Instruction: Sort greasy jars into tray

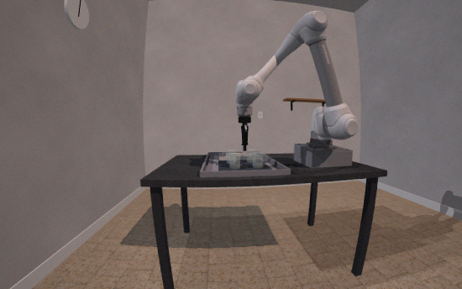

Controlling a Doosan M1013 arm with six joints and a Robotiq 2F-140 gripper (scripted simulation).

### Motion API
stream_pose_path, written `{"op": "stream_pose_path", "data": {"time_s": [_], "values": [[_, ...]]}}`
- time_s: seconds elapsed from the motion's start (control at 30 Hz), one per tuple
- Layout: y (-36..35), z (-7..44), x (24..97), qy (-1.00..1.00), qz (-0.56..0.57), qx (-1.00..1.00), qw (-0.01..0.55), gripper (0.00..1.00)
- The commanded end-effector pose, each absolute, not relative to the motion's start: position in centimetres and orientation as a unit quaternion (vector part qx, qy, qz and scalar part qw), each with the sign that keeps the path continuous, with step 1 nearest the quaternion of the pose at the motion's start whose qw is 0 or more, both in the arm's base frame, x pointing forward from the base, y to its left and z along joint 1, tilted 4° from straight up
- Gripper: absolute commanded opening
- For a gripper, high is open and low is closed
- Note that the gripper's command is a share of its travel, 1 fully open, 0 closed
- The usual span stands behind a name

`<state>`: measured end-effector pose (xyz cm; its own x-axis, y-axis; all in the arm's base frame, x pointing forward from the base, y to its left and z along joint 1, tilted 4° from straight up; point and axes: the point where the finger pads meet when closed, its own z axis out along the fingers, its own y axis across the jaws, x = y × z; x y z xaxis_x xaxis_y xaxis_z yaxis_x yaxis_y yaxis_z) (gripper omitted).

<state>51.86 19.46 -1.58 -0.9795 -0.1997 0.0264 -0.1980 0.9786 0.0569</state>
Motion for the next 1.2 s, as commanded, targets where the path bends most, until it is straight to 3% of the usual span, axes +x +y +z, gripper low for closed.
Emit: {"op": "stream_pose_path", "data": {"time_s": [0.0,1.17], "values": [[19.47,-1.57,51.89,-0.994,-0.027,0.100,0.016,0.00],[19.55,-1.58,52.29,-0.994,-0.027,0.100,0.016,0.00]]}}
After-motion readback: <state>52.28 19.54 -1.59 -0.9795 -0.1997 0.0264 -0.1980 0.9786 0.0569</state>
